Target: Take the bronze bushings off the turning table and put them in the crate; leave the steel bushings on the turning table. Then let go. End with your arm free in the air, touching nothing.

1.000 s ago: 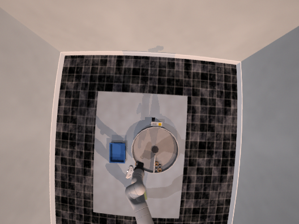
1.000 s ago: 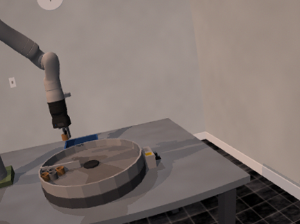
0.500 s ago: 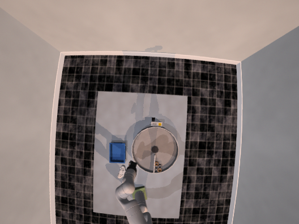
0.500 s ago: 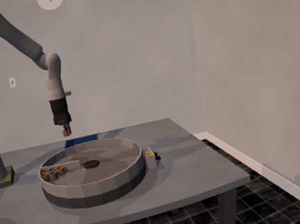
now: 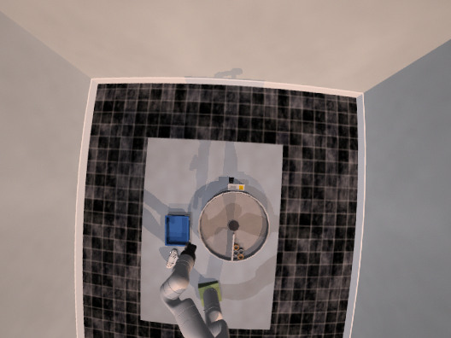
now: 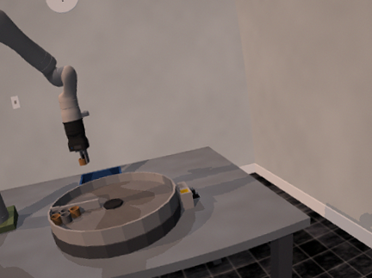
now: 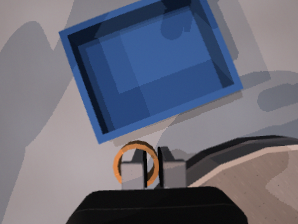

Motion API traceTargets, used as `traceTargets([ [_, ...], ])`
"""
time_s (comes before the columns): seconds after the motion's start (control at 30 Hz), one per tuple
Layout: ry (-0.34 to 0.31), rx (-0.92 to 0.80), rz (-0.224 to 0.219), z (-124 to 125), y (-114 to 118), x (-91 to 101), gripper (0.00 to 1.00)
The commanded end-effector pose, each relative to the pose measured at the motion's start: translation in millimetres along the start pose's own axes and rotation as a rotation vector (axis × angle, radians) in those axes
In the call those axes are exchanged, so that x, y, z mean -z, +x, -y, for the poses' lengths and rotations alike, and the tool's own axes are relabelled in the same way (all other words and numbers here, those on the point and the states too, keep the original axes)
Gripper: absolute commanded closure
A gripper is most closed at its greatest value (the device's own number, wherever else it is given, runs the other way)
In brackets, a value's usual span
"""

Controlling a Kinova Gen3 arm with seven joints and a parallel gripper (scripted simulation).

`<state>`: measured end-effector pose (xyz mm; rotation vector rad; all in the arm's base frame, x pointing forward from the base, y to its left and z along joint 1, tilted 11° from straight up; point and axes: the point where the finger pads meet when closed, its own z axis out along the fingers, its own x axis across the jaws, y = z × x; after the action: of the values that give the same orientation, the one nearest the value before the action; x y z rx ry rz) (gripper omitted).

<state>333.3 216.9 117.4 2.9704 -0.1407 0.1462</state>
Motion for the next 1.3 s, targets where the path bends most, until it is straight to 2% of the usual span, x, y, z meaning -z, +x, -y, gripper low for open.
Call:
traceTargets([
  [0.0,-0.003,0.022,0.005,7.1,-6.2,-2.5,1.0],
  [0.27,-0.003,0.022,0.005,7.1,-6.2,-2.5,1.0],
  [0.43,-0.003,0.021,0.004,60.0,-25.2,-2.1,1.0],
  [0.83,-0.003,0.021,0.004,60.0,-25.2,-2.1,1.0],
  [1.0,-0.002,0.022,0.005,60.1,-25.5,-27.9,1.0],
  [1.27,-0.002,0.022,0.005,60.1,-25.5,-27.9,1.0],
])
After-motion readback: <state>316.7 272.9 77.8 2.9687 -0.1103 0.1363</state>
